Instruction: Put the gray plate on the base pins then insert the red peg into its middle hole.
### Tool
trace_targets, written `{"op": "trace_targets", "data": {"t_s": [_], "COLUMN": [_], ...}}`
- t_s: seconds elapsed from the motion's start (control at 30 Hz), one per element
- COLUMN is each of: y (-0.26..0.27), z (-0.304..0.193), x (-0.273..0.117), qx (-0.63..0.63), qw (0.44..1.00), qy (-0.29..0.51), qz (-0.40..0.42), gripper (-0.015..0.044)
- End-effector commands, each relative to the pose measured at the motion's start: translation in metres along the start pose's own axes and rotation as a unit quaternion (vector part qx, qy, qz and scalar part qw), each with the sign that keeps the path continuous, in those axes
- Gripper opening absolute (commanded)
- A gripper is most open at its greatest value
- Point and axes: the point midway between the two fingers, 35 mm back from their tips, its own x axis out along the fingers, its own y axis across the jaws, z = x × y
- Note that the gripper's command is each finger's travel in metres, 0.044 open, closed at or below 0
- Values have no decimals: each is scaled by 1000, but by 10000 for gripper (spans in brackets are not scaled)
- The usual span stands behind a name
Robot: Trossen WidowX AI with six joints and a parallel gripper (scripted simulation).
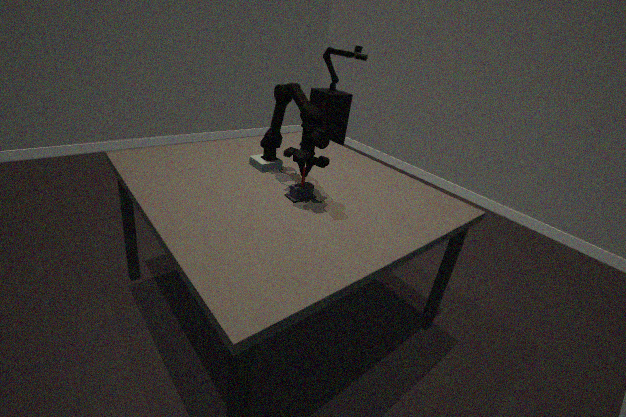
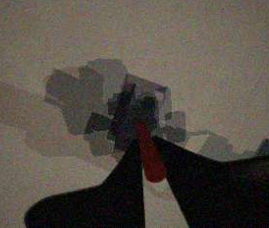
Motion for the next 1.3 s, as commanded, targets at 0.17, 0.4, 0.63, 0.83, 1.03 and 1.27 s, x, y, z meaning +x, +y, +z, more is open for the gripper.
{"op": "trace_targets", "data": {"t_s": [0.17,0.4,0.63,0.83,1.03,1.27], "y": [1,0,1,1,1,1], "z": [0,0,0,0,0,0], "x": [1,1,2,2,2,2], "qx": [0,0,0,0,-1,-1], "qw": [1000,1000,1000,1000,1000,1000], "qy": [-1,-1,-1,-1,0,0], "qz": [1,1,1,1,0,0], "gripper": [0,0,0,0,0,26]}}
